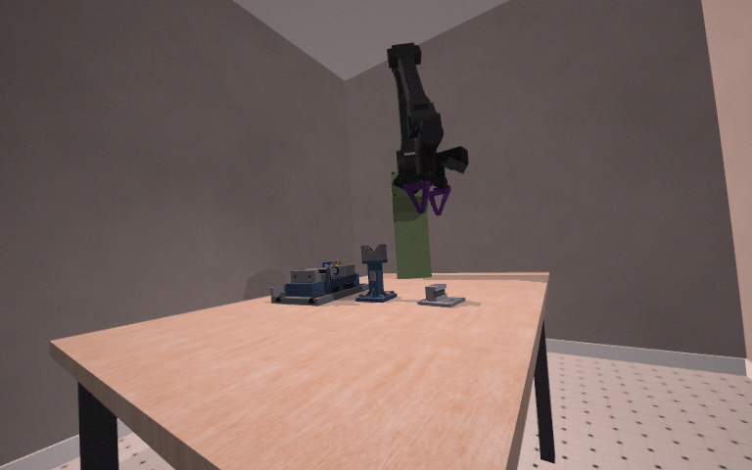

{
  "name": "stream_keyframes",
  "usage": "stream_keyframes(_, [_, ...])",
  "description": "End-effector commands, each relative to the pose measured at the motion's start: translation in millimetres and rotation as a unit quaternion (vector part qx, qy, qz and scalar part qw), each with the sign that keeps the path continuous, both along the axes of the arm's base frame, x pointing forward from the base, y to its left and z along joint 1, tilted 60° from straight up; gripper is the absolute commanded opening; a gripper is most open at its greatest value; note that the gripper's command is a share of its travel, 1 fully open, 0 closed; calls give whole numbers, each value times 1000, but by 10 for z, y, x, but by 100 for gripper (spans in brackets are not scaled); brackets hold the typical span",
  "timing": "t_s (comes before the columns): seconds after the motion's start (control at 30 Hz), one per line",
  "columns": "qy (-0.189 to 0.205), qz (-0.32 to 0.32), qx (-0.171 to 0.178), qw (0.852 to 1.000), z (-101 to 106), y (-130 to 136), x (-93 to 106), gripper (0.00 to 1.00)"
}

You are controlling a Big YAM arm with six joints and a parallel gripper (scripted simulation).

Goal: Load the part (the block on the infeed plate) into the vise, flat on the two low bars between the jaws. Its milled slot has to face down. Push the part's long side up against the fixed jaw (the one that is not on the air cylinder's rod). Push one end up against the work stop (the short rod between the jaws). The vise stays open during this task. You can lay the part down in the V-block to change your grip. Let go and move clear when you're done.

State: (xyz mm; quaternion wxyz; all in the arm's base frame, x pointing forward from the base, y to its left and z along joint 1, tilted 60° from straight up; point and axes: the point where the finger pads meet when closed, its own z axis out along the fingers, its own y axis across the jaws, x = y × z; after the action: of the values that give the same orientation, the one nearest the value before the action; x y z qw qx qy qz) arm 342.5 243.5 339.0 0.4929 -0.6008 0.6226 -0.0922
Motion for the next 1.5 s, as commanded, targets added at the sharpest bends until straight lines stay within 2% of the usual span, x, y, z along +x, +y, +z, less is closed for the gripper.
stream_keyframes(0.0, [6, -14, 14, 1000, 123, 17, 74, 100])
stream_keyframes(0.13, [6, -13, 14, 1000, 88, -10, 31, 100])
stream_keyframes(0.17, [4, -13, 16, 1000, 105, -13, 27, 81])
stream_keyframes(1.47, [4, -13, 16, 1000, 98, -10, 35, 81])
